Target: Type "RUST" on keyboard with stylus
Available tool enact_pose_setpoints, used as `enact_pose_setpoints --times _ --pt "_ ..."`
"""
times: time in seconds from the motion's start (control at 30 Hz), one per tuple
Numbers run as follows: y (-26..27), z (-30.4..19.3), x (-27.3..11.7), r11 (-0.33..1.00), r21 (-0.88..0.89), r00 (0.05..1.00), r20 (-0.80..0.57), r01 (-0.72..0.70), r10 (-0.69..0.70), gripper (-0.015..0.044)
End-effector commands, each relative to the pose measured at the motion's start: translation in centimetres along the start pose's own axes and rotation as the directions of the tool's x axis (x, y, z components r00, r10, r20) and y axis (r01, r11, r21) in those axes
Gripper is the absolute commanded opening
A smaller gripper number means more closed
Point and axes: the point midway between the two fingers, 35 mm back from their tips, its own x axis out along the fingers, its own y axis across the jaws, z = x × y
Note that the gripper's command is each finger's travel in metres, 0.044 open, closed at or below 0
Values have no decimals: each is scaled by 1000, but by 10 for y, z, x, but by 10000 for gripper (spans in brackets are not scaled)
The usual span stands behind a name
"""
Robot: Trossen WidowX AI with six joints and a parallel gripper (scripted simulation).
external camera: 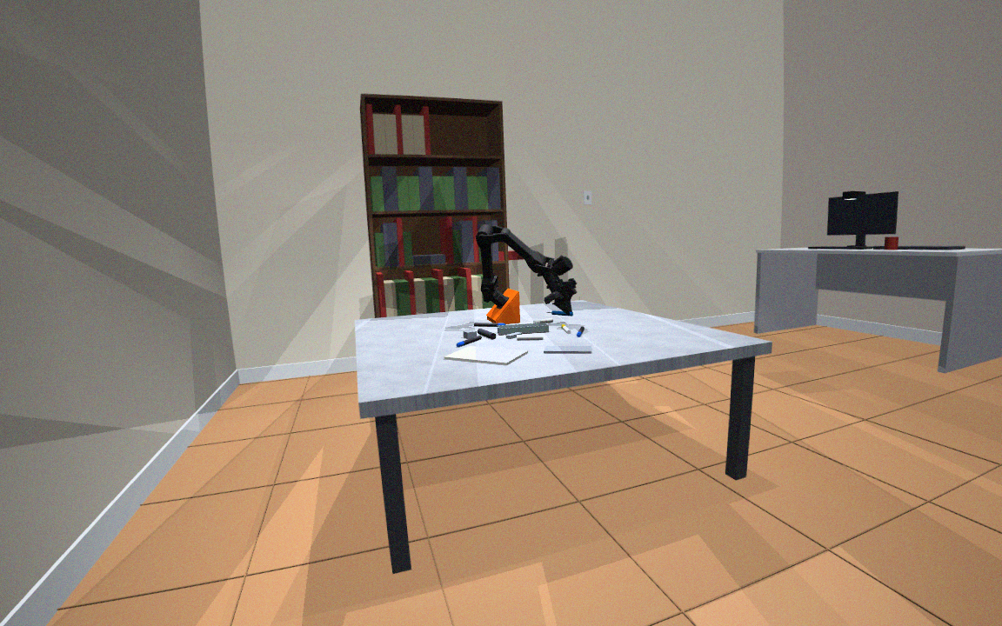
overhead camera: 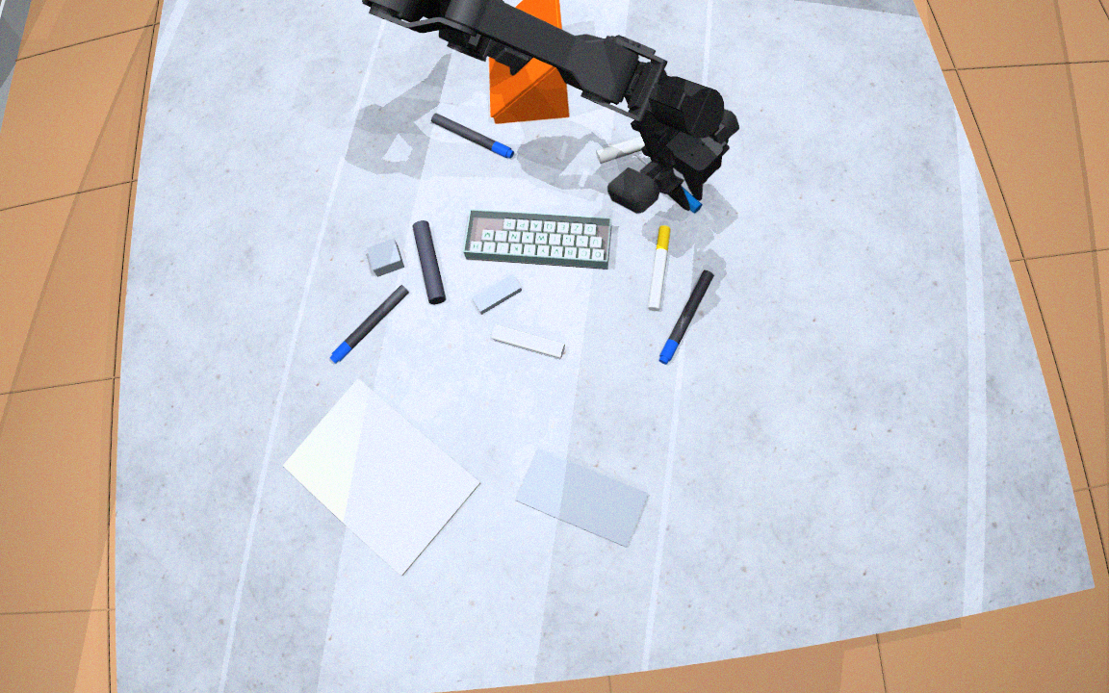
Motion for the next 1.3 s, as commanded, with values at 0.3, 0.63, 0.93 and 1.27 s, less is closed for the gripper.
enact_pose_setpoints --times 0.3,0.63,0.93,1.27 --pt "2 -8 5 974 224 995 -96 29 -8 0" --pt "4 -17 7 879 461 978 -206 120 -26 0" --pt "3 -25 8 738 632 953 -300 237 -48 0" --pt "1 -33 6 529 759 913 -399 379 -82 0"
